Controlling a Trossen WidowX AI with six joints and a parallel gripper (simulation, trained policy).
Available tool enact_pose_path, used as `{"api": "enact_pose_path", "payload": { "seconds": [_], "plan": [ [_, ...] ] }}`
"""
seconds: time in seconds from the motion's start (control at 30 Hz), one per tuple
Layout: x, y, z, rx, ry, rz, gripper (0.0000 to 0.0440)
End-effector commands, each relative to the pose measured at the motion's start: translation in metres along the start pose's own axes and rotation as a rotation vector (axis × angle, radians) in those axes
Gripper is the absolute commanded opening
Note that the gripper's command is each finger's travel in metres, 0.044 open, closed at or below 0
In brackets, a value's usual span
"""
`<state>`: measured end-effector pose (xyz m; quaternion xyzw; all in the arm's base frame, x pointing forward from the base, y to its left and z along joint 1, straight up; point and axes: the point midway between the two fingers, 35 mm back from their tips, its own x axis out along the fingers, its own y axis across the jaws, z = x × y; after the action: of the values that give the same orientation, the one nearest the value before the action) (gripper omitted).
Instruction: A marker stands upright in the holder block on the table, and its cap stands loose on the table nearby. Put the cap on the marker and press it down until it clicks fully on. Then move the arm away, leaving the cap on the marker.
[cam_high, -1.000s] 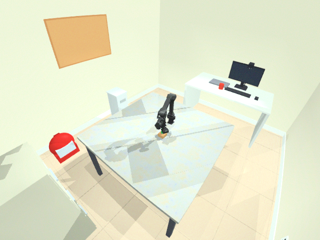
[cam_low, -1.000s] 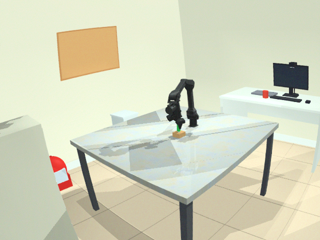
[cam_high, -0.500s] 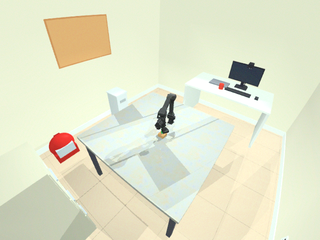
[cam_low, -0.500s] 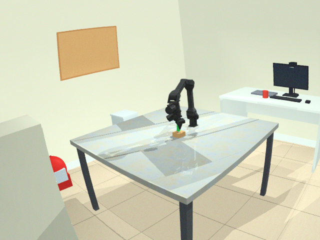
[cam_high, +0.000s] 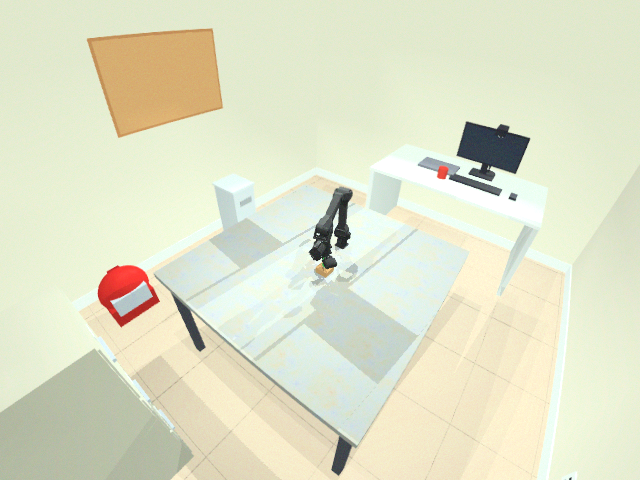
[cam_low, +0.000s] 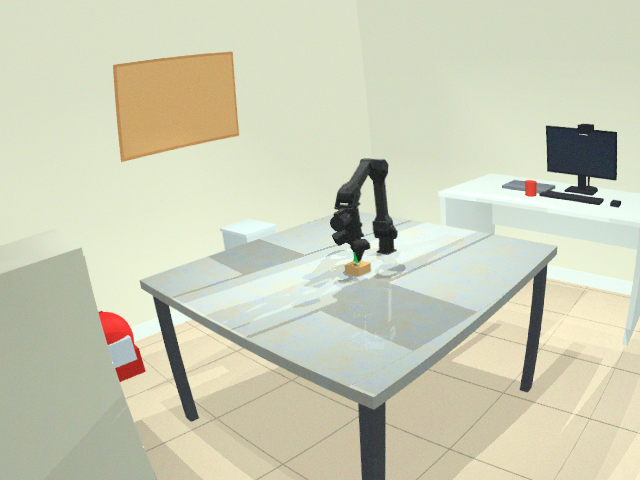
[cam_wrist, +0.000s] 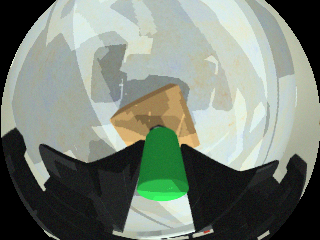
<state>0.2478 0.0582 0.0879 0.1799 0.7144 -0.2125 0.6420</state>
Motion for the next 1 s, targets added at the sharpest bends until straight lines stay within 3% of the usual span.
{"api": "enact_pose_path", "payload": {
  "seconds": [0.0, 0.23, 0.5, 0.97],
  "plan": [
    [0.011, -0.014, -0.005, 0.005, 0.03, -0.058, 0.0178],
    [0.012, -0.018, -0.013, -0.004, 0.054, -0.062, 0.0256],
    [0.009, -0.018, -0.015, -0.018, 0.036, -0.034, 0.044],
    [-0.028, -0.011, -0.009, -0.022, -0.062, 0.056, 0.044]
  ]
}}
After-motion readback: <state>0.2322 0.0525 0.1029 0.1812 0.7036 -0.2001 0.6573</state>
